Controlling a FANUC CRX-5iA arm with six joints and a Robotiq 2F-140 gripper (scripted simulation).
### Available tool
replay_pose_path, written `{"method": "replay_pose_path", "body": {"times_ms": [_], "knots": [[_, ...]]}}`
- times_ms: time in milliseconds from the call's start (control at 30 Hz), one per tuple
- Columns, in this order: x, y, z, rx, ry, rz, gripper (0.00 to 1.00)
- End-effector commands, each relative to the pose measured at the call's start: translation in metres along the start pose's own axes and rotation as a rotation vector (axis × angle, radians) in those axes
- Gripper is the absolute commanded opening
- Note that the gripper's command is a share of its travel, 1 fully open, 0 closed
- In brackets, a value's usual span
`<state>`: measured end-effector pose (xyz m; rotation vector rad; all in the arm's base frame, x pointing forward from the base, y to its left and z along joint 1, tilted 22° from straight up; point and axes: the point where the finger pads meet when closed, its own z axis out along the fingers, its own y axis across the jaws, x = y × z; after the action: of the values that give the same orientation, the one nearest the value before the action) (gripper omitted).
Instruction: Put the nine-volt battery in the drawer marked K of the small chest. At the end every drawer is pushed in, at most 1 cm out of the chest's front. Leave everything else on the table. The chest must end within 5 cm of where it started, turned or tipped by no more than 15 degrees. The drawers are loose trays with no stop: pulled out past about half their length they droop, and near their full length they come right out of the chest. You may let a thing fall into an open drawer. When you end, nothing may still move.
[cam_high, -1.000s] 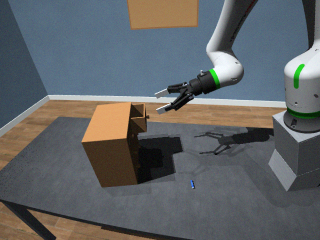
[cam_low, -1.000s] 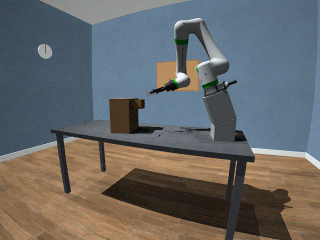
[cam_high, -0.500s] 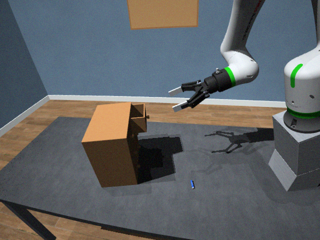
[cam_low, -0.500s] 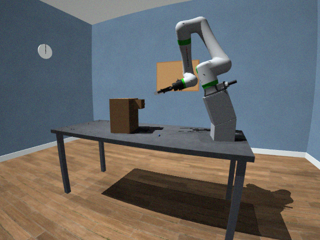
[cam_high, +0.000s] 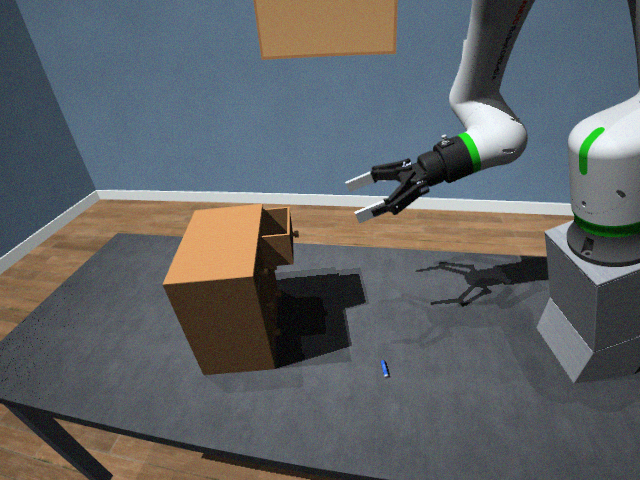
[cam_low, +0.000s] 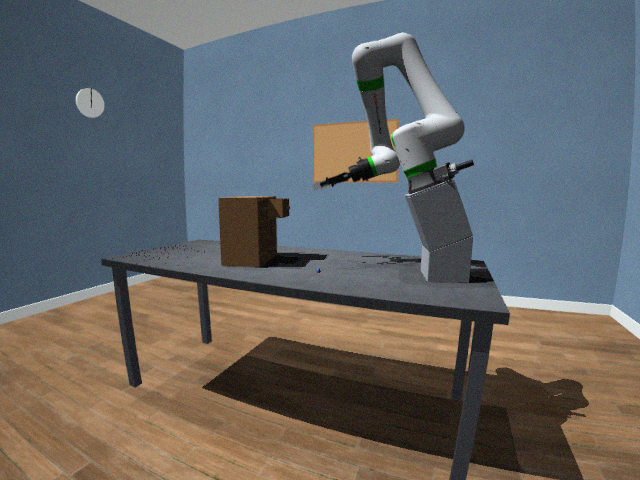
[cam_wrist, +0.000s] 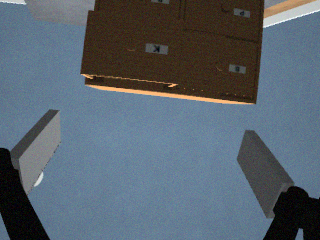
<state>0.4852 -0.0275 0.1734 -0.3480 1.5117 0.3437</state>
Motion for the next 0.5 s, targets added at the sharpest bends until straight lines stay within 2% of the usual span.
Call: {"method": "replay_pose_path", "body": {"times_ms": [0, 300, 400, 467], "knots": [[0.0, -0.0001, -0.0001, 0.0, 0.001, 0.0, 1.0], [-0.0008, 0.0019, 0.0001, -0.009, 0.074, 0.002, 1.0], [-0.0032, 0.0008, -0.0015, -0.003, 0.153, 0.001, 1.0], [-0.0044, 0.0015, -0.0023, -0.007, 0.237, 0.002, 1.0]]}}
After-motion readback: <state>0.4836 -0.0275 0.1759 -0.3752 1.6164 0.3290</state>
